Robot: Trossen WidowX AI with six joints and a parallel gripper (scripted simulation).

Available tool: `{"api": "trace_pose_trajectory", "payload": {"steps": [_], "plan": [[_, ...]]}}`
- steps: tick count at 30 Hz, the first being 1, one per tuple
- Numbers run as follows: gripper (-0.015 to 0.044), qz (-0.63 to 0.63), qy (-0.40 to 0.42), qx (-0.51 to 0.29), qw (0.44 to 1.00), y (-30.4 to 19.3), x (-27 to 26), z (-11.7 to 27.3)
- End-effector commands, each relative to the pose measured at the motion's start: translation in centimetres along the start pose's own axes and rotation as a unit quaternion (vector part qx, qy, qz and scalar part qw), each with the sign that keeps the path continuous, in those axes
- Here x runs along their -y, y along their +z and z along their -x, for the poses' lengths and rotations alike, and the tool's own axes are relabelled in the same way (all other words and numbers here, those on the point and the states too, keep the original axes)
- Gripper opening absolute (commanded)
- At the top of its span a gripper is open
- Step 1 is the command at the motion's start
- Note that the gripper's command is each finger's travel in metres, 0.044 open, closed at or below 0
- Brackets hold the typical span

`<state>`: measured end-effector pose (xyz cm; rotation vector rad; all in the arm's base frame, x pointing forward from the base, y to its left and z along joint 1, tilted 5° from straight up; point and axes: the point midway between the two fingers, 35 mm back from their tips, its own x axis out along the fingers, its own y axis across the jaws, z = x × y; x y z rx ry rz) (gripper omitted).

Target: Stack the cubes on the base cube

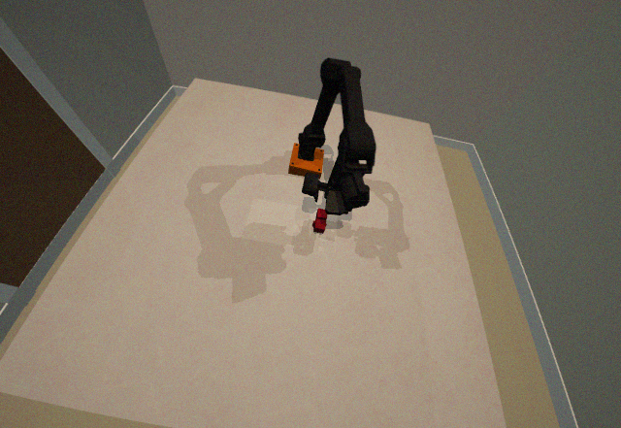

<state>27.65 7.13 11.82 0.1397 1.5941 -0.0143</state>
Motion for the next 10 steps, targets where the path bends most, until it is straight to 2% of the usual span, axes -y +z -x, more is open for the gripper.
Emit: {"api": "trace_pose_trajectory", "payload": {"steps": [1, 6, 10], "plan": [[0.04, 0.006, 0.002, 0.002, 1.0, -0.4, -3.2, 0.2], [0.04, 0.009, 0.005, 0.0, 1.0, -2.6, -9.4, 0.4], [0.04, 0.004, 0.005, 0.001, 1.0, -3.0, -10.2, 0.4]]}}
